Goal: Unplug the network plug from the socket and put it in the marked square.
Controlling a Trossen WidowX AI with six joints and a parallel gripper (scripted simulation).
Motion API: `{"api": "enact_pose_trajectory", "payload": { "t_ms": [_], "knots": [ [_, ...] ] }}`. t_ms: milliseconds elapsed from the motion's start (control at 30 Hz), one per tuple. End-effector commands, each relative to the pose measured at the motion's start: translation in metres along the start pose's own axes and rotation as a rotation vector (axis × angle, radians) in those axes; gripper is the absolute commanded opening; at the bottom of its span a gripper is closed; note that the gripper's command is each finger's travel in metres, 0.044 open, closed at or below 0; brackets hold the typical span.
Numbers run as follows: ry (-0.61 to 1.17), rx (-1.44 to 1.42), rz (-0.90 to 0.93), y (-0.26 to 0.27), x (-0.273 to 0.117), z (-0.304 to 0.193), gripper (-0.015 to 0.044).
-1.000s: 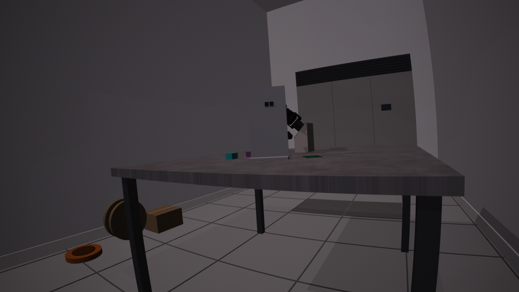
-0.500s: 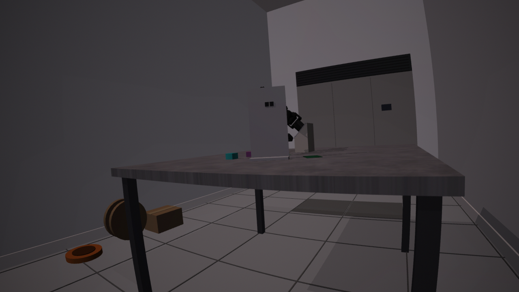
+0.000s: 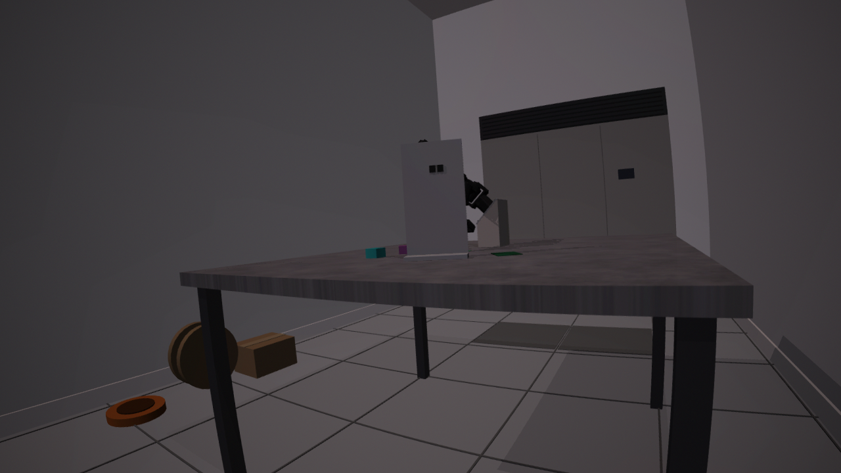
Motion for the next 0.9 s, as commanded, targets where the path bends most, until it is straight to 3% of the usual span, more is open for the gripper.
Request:
{"api": "enact_pose_trajectory", "payload": {
  "t_ms": [0, 867],
  "knots": [
    [0.003, -0.005, -0.002, -0.003, 0.003, 0.000, 0.0000],
    [0.000, -0.007, 0.002, -0.014, 0.017, 0.004, 0.0000]
  ]
}}
Point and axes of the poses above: the point midway between the two fingers, 35 mm back from their tips, its own x axis out along the fingers, its own y axis across the jaws, z = x × y, the point moved 7 cm from there along -x, back along the fingers, and after that the axes turned 11 degrees about x, right-handed, at the moved point
